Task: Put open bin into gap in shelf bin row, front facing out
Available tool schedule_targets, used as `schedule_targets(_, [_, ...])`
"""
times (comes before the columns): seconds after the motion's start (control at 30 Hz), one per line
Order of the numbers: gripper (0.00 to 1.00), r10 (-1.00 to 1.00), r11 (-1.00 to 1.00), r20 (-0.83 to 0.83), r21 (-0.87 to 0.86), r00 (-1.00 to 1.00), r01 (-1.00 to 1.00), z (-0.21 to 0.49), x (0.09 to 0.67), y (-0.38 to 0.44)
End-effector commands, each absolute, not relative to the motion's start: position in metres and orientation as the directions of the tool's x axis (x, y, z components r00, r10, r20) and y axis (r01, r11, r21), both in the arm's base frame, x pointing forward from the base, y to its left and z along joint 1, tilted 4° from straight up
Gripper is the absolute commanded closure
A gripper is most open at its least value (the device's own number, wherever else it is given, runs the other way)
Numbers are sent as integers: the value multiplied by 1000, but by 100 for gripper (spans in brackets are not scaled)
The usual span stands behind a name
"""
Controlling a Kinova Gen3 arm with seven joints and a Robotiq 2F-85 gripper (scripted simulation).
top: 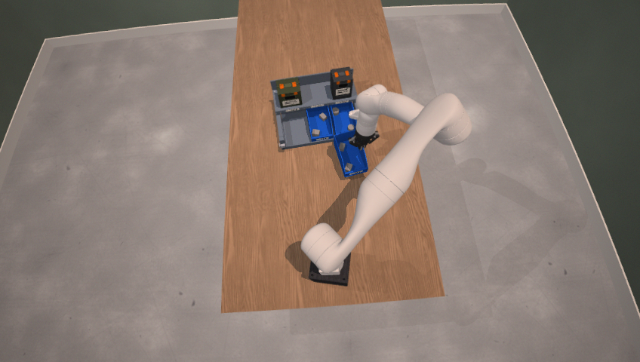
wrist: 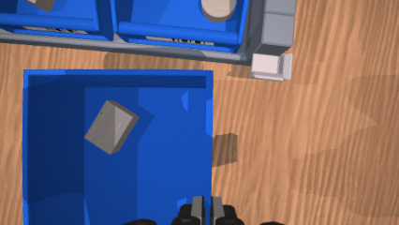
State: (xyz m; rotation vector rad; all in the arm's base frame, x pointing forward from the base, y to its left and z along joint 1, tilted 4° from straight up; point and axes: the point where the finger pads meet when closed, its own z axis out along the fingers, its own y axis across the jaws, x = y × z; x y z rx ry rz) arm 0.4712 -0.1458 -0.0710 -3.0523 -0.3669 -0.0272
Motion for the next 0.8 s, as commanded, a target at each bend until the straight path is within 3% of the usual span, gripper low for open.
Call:
schedule_targets(0.0, [90, 236, -969, 28, -63, 971, 237, -69, 472, -146])
schedule_targets(0.77, [90, 200, -977, 25, -64, 979, 202, -71, 469, -134])
